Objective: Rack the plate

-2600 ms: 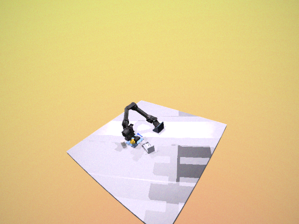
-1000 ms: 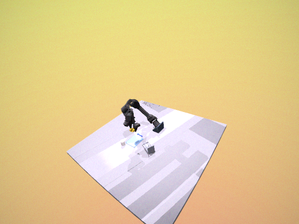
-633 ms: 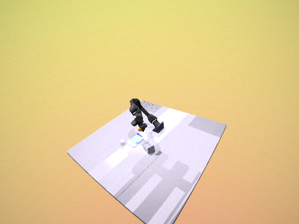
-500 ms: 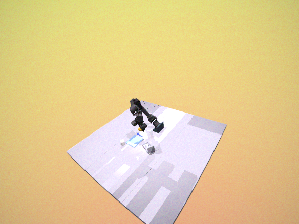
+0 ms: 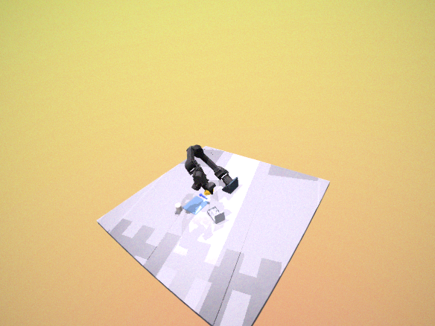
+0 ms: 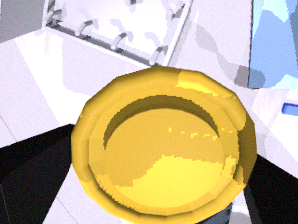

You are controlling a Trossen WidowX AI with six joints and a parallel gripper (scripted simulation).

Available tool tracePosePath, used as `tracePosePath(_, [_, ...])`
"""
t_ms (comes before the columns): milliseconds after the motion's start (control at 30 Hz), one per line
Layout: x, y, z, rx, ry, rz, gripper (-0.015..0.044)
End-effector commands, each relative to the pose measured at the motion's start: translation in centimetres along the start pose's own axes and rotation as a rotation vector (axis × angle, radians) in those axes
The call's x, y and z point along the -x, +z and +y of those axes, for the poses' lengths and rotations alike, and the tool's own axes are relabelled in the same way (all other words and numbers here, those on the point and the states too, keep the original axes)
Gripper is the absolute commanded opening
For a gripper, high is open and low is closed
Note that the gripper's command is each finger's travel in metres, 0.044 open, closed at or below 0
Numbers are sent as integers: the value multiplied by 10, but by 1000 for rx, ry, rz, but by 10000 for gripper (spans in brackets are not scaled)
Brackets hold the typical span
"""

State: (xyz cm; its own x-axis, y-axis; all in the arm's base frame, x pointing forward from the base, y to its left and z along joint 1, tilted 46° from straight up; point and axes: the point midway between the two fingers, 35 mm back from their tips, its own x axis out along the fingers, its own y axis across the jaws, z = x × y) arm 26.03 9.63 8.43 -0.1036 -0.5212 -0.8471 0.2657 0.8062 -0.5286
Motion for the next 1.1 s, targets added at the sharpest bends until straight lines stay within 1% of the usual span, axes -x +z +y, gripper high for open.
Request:
tracePosePath(0, [-9,-1,-1,67,50,49,0])
tracePosePath(267, [-27,-1,-3,206,175,123,0])
tracePosePath(533, [-43,-1,-5,343,319,158,0])
tracePosePath(800, [-56,-1,-6,475,473,148,0])
tracePosePath(1067, [-67,0,-7,602,627,91,0])
